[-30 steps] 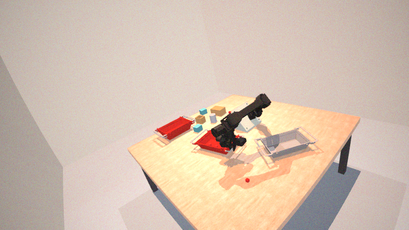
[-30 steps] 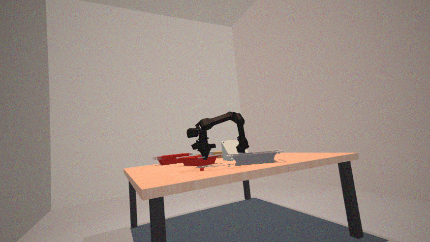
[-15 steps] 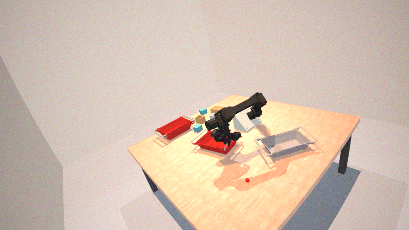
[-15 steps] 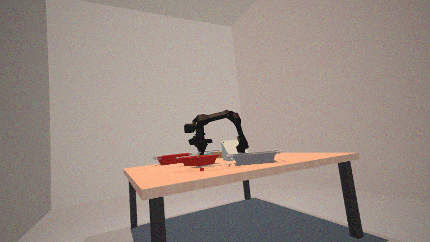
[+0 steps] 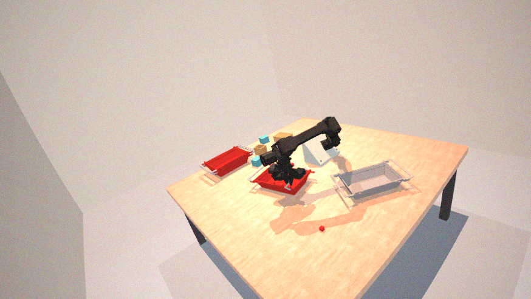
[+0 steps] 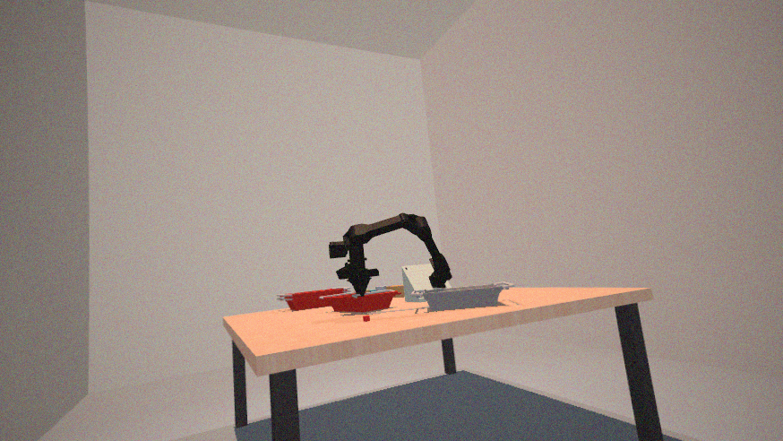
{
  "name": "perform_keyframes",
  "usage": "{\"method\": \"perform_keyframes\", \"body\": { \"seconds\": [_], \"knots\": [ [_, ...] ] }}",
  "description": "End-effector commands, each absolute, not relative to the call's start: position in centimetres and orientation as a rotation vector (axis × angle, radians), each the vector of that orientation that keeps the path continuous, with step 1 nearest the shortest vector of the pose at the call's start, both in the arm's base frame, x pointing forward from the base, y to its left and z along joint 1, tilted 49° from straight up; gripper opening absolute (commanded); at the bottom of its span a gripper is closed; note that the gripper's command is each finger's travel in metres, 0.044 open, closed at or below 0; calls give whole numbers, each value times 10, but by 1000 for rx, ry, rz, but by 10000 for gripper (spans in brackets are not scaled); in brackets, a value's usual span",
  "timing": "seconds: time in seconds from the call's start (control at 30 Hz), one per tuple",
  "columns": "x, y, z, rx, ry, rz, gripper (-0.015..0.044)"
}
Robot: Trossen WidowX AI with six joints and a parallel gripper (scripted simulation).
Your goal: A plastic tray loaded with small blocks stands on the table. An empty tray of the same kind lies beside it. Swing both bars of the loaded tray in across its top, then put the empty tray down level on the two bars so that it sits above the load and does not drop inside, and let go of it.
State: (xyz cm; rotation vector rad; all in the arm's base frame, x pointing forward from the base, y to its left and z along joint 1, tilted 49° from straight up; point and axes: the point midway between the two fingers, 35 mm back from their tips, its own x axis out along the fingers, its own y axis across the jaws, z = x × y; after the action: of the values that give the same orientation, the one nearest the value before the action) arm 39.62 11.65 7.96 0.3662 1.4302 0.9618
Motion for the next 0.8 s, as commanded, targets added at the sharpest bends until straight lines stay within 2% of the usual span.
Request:
{"method": "perform_keyframes", "body": {
  "seconds": [0.0,0.2,0.77],
  "knots": [
    [400,106,91,367,1420,962,81],
    [402,90,108,367,1421,962,81],
    [401,96,102,370,1426,960,81]
  ]
}}
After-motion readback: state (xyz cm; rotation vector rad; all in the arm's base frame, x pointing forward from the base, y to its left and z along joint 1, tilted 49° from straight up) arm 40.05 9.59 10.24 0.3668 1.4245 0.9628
